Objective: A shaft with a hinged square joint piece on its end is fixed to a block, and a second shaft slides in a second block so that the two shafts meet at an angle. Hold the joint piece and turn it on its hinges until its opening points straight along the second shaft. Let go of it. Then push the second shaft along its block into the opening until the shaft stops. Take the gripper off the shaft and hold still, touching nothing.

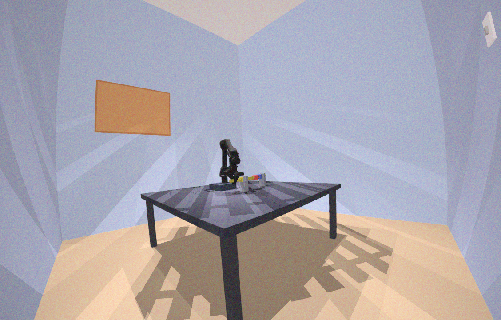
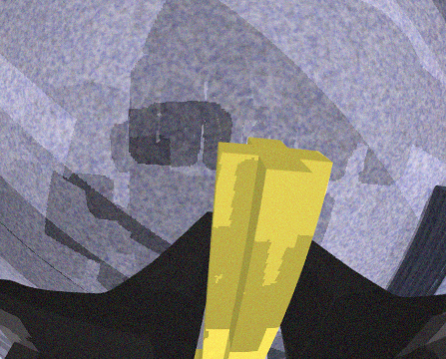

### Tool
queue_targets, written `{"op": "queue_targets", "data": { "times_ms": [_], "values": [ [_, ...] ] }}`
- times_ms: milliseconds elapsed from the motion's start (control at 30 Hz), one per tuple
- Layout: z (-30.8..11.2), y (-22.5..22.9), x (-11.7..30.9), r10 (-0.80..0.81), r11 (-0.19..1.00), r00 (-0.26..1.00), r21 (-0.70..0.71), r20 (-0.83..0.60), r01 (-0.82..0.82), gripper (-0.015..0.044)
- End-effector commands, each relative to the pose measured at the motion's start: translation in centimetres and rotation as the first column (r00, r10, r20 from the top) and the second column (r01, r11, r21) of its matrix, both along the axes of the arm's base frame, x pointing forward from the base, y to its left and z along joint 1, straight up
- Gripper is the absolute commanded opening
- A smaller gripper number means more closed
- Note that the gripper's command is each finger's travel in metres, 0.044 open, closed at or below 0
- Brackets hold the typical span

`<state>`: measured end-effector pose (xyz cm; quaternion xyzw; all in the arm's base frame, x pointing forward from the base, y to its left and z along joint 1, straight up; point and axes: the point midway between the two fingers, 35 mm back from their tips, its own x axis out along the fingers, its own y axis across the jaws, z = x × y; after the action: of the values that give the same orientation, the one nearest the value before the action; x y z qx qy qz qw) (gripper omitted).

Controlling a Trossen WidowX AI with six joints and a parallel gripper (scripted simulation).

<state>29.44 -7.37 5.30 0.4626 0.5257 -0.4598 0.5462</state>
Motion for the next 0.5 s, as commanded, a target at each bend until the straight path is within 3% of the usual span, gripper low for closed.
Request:
{"op": "queue_targets", "data": {
  "times_ms": [0, 133, 300, 467],
  "values": [
    [0.0, 0.0, 0.01, 0.0, 1.0, 1.0, 0.0, 0.0, 0.0, 0.0],
    [0.0, 0.0, 0.01, 0.0, 1.0, 1.0, 0.0, 0.0, 0.0, 0.0067],
    [0.0, 0.0, 0.01, 0.0, 1.0, 1.0, 0.0, 0.0, 0.0, 0.0067],
    [0.0, 0.0, 0.01, 0.0, 1.0, 1.0, 0.0, 0.0, 0.0, 0.0198]
  ]
}}
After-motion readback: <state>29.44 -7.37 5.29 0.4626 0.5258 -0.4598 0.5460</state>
